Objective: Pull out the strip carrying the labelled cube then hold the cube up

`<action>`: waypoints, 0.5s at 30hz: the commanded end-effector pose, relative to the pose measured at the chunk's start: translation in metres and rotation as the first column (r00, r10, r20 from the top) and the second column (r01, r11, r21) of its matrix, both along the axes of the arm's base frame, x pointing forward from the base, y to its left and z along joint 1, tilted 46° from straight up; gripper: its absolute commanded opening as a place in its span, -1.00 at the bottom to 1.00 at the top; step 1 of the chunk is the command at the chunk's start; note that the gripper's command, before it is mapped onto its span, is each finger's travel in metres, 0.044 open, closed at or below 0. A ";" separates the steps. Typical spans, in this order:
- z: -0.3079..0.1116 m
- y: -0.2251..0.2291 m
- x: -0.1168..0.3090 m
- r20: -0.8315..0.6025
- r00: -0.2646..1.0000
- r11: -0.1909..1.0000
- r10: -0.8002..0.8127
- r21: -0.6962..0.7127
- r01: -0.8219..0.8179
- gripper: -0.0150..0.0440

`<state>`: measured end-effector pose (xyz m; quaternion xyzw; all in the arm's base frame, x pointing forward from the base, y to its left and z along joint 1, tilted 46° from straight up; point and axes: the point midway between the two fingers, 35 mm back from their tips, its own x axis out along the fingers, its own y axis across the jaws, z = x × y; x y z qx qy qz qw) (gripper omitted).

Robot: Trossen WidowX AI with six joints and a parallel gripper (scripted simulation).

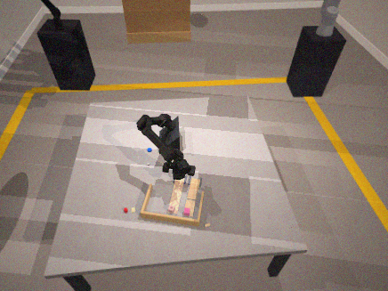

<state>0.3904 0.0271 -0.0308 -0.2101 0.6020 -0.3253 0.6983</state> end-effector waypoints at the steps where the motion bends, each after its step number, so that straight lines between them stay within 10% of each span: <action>1: -0.005 -0.005 0.000 -0.007 1.000 1.000 0.003 -0.001 -0.003 -0.49; 15: -0.022 -0.022 -0.001 -0.007 1.000 1.000 0.003 -0.002 -0.003 -0.49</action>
